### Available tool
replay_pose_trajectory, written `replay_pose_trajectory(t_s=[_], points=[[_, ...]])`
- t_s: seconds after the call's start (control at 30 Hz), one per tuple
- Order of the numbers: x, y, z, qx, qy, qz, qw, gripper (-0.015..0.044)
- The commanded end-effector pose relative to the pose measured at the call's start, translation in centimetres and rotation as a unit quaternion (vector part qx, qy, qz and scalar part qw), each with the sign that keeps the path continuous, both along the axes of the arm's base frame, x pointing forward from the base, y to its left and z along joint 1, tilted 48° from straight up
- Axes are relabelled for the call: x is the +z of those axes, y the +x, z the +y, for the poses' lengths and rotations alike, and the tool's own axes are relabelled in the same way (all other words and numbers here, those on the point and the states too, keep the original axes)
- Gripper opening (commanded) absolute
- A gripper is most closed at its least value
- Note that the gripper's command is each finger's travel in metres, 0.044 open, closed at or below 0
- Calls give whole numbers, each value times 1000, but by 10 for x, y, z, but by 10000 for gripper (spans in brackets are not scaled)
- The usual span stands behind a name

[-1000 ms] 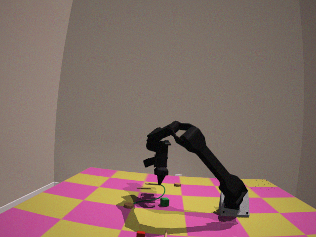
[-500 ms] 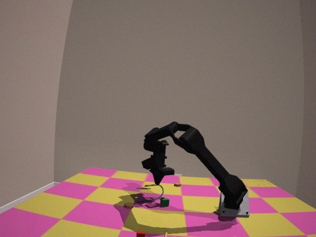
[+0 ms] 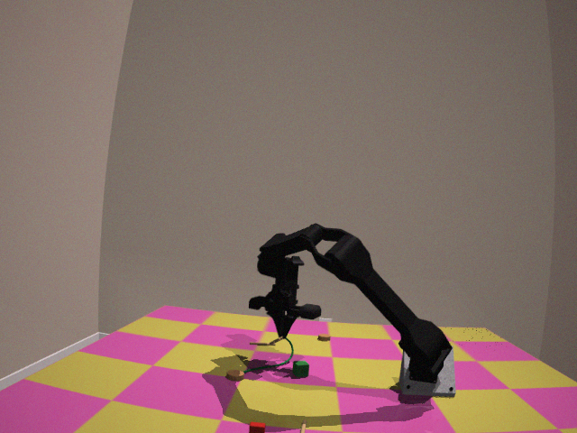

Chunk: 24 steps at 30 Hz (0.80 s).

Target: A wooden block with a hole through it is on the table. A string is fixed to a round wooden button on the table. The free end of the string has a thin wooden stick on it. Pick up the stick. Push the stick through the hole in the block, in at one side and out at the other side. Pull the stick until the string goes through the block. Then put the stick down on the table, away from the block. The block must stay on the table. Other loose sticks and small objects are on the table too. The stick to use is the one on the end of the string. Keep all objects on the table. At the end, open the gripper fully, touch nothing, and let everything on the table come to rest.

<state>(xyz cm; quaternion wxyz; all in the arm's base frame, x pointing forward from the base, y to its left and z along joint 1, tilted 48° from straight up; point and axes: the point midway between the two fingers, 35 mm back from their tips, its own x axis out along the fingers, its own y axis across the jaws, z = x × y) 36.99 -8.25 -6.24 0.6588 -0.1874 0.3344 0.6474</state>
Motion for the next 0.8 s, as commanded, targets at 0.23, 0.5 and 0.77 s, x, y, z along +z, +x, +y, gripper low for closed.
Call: replay_pose_trajectory(t_s=[0.23,0.5,0.77], points=[[4,9,6,143,15,-153,978,0],[7,14,10,238,24,-255,937,0],[7,15,11,256,25,-274,927,0]])
